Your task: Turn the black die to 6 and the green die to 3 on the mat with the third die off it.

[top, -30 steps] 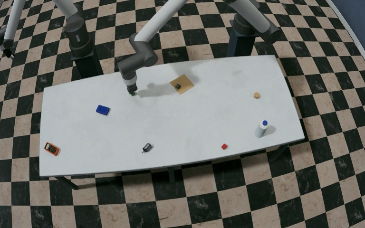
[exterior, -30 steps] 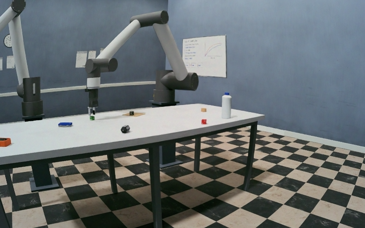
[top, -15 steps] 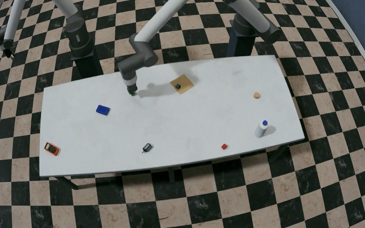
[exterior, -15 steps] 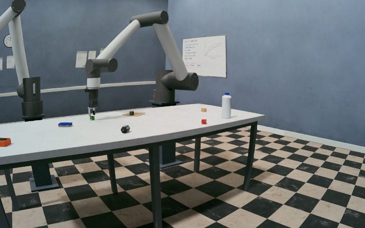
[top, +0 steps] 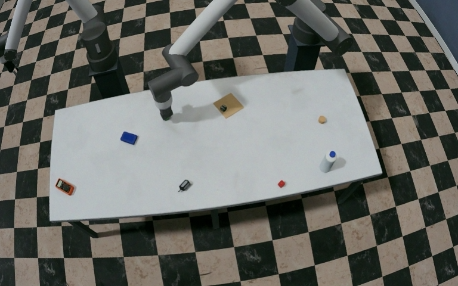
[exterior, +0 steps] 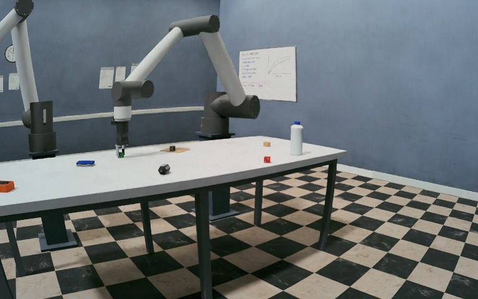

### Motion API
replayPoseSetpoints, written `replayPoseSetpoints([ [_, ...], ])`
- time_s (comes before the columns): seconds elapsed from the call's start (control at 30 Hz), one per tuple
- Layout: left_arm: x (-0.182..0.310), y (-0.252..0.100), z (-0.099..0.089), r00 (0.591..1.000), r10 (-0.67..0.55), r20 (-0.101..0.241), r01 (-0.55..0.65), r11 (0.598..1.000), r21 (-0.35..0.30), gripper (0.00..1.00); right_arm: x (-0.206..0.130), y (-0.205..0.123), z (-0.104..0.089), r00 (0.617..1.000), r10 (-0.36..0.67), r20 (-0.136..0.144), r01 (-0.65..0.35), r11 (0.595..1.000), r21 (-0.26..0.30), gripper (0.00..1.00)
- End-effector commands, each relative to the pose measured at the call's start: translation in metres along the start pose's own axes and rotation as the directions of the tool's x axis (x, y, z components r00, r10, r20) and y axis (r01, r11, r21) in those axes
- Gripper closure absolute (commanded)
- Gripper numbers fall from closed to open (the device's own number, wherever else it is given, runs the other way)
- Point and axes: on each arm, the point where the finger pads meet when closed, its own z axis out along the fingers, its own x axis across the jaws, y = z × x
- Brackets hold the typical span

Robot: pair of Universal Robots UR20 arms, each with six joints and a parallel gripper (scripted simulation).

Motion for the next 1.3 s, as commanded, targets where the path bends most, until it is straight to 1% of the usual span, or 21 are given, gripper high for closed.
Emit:
replayPoseSetpoints([
  [0.0,-0.0009,0.0001,0.0072,1.0,0.0,0.002,0.0,1.0,0.0,0.13,0.0001,0.0005,-0.0006,1.0,0.0,0.0,0.0,1.0,-0.001,0.0],
  [0.83,-0.0009,0.0001,0.0093,1.0,0.0,0.002,0.0,1.0,0.0,0.13,0.0001,0.0005,-0.0006,1.0,0.0,0.0,0.0,1.0,-0.001,0.0],
  [0.87,-0.0009,0.0001,0.0093,1.0,0.0,0.002,0.0,1.0,0.0,0.43,0.0001,0.0005,-0.0006,1.0,0.0,0.0,0.0,1.0,-0.001,0.0],
  [1.27,-0.0009,0.0001,0.0093,1.0,0.0,0.002,0.0,1.0,0.0,0.43,0.0001,0.0005,-0.0006,1.0,0.0,0.0,0.0,1.0,-0.001,0.0],
])
